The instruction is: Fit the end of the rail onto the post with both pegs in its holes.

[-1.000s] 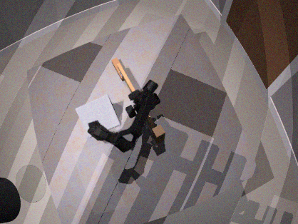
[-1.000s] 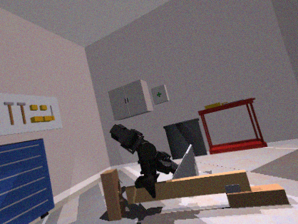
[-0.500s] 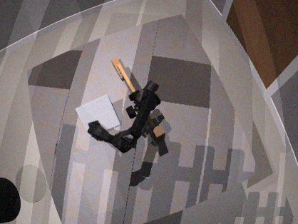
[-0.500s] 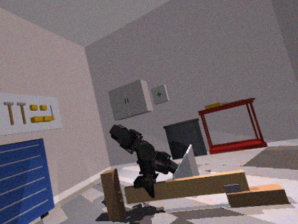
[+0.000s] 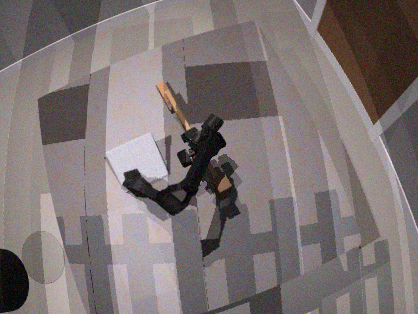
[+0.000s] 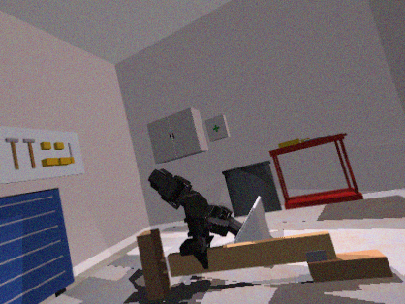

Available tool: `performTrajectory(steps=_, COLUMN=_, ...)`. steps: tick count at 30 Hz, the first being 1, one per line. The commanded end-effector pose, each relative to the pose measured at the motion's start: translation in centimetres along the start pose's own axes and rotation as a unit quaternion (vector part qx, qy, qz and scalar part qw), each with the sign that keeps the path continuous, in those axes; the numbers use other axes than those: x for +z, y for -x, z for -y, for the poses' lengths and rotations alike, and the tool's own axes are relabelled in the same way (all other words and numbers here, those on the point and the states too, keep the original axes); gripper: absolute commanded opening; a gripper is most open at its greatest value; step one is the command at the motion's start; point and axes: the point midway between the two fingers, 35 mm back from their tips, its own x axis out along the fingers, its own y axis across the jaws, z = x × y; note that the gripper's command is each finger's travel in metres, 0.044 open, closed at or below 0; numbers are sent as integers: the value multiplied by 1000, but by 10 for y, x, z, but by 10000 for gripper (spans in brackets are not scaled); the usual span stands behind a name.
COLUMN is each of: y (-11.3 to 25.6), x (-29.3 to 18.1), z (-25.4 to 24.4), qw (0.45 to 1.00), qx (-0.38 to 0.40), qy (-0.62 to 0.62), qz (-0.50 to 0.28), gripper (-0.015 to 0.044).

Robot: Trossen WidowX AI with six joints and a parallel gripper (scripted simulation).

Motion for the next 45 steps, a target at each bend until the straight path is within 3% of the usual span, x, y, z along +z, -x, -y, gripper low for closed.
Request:
performTrajectory(steps=1, y=0, x=-1, z=0, qw=1000, qx=-1, qy=2, qz=0, gripper=0)
performTrajectory(steps=45, y=0, x=-15, z=0, qw=1000, qx=-1, qy=2, qz=0, gripper=0)
